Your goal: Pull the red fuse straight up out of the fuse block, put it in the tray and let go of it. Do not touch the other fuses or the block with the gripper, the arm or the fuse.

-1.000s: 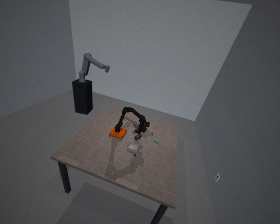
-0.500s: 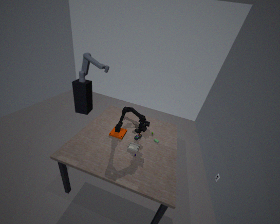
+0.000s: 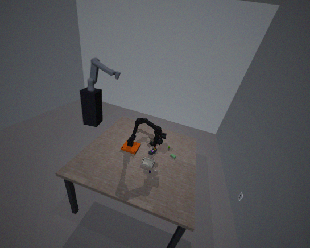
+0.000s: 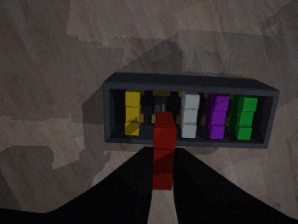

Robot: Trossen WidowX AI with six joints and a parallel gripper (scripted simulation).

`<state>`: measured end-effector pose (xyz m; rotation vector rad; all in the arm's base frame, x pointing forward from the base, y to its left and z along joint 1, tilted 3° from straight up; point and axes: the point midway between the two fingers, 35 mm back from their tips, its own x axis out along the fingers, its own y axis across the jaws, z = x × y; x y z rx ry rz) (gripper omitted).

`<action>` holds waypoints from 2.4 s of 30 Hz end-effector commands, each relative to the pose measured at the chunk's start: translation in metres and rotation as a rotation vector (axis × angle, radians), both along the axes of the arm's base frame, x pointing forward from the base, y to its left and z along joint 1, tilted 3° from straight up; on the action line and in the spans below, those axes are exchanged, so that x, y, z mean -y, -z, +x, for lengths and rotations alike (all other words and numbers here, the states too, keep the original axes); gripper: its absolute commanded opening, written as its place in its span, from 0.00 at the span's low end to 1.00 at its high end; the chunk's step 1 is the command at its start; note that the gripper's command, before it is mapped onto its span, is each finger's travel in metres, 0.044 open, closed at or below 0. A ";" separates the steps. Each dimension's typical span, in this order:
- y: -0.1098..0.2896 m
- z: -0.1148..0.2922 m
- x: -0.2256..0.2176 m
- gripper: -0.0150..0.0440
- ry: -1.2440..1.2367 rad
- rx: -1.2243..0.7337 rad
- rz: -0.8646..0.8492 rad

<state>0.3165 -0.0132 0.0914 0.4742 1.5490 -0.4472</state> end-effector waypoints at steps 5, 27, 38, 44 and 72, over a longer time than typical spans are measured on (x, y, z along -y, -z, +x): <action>-0.006 0.001 0.005 0.25 0.003 0.009 -0.005; -0.006 -0.009 0.133 0.25 0.003 0.009 -0.016; -0.005 -0.034 0.197 0.25 0.003 0.006 -0.021; -0.004 -0.042 0.211 0.25 0.003 0.005 -0.022; 0.032 -0.042 0.210 0.30 0.008 0.006 -0.019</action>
